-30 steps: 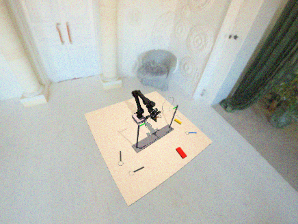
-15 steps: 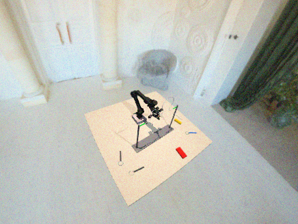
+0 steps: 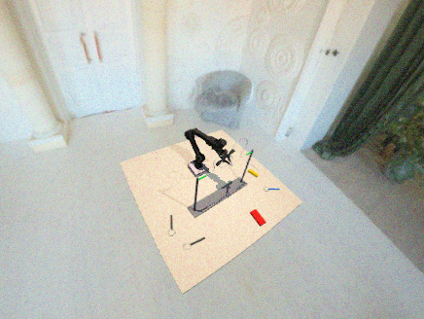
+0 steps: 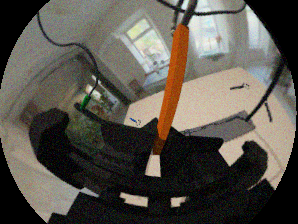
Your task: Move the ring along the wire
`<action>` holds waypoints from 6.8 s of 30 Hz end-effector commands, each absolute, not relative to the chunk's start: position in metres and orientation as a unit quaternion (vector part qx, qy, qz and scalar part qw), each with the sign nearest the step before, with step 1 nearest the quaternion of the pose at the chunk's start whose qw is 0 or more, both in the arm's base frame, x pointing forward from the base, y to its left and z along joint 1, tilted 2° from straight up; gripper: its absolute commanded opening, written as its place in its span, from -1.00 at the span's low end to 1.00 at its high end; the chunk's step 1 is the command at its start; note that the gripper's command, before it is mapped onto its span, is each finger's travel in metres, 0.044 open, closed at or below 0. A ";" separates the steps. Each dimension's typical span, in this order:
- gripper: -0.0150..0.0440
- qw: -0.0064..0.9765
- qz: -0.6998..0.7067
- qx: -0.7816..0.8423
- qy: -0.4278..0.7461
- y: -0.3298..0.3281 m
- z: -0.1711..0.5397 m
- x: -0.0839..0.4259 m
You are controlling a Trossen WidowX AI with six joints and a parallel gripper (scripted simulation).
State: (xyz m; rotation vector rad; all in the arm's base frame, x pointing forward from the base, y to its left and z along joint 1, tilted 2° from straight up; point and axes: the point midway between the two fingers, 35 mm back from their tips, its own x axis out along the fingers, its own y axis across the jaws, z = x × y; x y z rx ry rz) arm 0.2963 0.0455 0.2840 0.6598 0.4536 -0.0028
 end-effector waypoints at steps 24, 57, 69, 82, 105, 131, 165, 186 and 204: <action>-1.00 0.770 0.098 0.602 0.187 0.097 0.371 0.296; -1.00 0.508 0.191 0.830 0.129 0.078 0.481 0.288; -1.00 0.473 0.200 0.850 0.122 0.066 0.498 0.286; -1.00 0.505 0.192 0.832 0.129 0.063 0.501 0.286; -1.00 0.614 0.160 0.757 0.154 0.066 0.494 0.287; -1.00 0.727 0.118 0.652 0.179 0.067 0.484 0.287; -1.00 0.846 0.058 0.490 0.204 0.063 0.470 0.288; -1.00 0.900 0.019 0.378 0.215 0.058 0.463 0.288; -1.00 0.935 -0.014 0.277 0.221 0.052 0.458 0.287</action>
